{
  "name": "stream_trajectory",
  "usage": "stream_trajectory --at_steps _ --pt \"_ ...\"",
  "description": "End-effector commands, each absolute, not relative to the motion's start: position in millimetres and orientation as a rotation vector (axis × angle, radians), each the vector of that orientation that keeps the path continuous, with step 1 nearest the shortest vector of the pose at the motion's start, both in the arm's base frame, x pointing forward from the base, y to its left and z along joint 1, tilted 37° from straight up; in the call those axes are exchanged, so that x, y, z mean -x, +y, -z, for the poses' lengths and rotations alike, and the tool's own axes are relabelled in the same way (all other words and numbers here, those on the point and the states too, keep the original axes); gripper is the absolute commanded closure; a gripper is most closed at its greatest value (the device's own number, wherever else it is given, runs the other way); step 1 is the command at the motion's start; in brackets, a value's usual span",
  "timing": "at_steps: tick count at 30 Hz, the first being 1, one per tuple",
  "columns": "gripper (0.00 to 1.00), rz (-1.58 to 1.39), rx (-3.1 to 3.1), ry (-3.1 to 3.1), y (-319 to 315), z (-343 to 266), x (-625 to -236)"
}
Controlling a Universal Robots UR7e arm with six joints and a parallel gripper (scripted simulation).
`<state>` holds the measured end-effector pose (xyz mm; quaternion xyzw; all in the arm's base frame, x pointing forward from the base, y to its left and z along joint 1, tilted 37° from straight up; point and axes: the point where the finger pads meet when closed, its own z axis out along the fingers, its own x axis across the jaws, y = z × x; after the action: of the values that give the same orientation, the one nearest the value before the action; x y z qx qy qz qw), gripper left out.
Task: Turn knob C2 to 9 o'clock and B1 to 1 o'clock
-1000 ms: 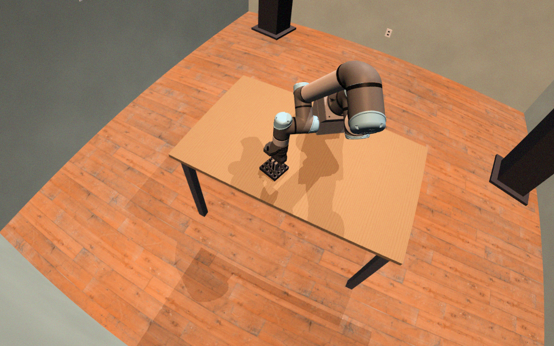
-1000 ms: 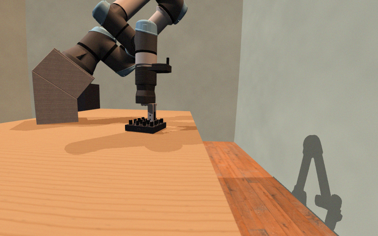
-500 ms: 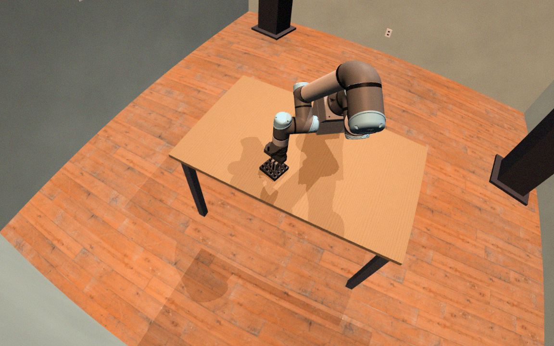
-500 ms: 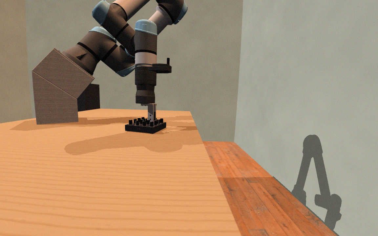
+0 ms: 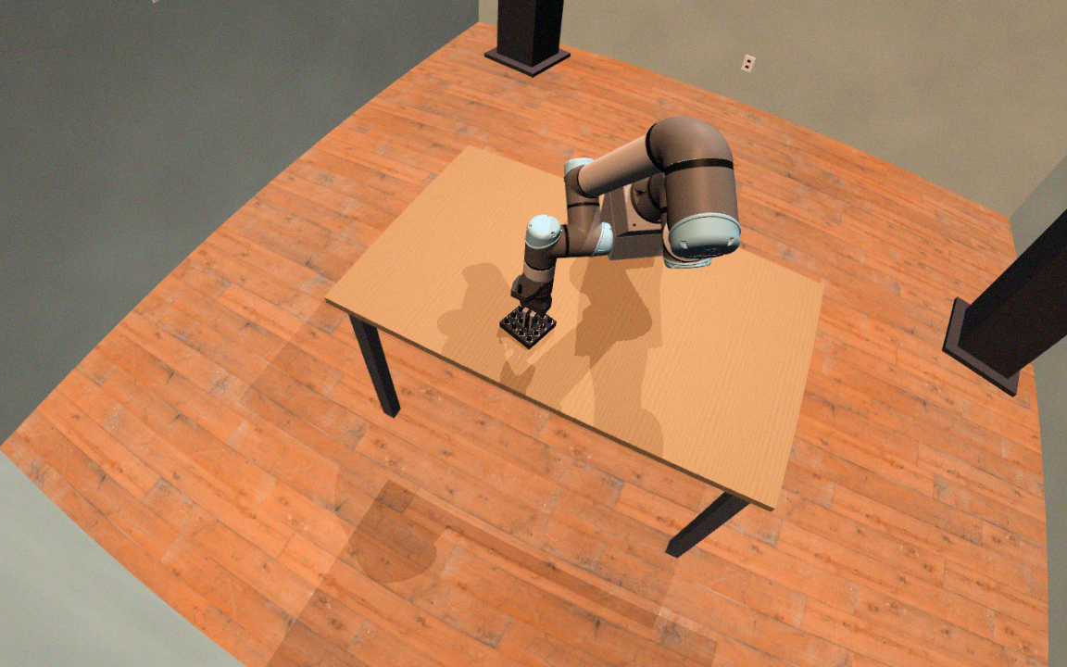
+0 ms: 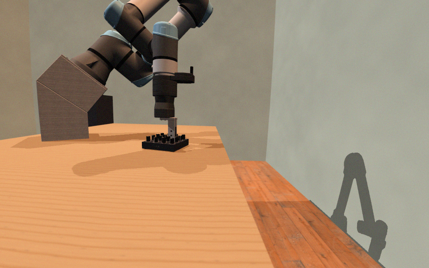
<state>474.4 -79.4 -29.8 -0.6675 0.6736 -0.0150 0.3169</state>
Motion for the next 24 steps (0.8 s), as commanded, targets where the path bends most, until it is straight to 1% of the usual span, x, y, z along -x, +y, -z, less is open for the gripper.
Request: stream_trajectory --at_steps 1,24 --pt "0.70 0.065 1.811 1.718 -79.8 29.5 -474.5" --pt "0.70 0.233 2.132 1.325 -79.8 29.5 -474.5"
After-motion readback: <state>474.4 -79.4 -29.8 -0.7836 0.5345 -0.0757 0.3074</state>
